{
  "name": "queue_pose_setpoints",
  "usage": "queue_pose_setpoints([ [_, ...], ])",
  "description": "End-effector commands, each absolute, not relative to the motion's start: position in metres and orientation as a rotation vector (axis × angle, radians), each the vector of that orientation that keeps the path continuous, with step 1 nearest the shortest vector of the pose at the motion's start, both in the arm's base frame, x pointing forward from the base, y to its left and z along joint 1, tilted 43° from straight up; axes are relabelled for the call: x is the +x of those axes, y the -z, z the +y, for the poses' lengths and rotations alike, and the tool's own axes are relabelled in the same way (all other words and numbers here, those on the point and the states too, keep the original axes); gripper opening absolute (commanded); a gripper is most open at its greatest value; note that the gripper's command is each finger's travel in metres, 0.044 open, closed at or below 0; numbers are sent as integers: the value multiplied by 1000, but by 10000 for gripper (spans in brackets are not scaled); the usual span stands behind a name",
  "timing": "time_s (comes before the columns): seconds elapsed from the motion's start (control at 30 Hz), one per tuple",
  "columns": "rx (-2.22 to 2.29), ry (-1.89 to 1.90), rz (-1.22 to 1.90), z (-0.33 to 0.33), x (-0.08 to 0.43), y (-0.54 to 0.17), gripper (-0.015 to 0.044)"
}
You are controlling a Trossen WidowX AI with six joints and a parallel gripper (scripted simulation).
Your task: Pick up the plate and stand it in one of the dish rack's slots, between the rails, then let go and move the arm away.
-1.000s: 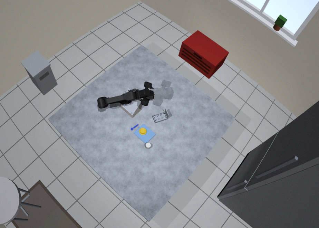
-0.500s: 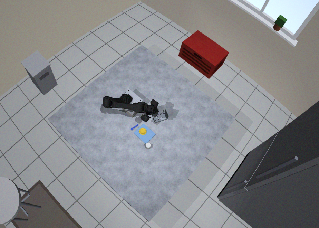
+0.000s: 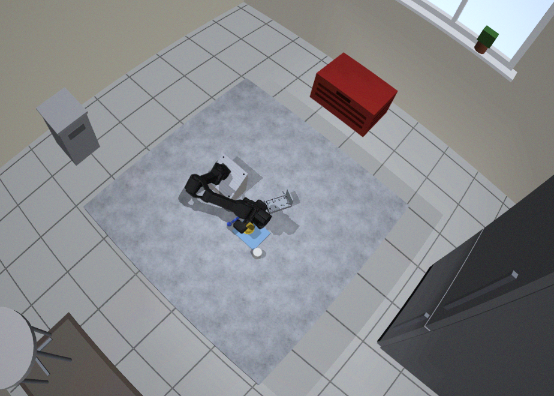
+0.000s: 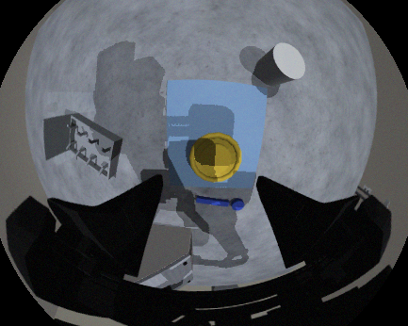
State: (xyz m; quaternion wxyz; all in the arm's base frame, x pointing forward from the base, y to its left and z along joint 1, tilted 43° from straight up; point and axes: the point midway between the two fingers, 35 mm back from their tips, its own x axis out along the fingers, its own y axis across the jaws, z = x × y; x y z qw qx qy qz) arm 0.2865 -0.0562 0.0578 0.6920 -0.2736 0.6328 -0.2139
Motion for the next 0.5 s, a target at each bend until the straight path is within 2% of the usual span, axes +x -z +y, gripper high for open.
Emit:
queue_pose_setpoints([
  [0.0,-647,521,1439,-71,286,-56,400],
  [0.47,-646,520,1439,-82,289,-43,400],
])
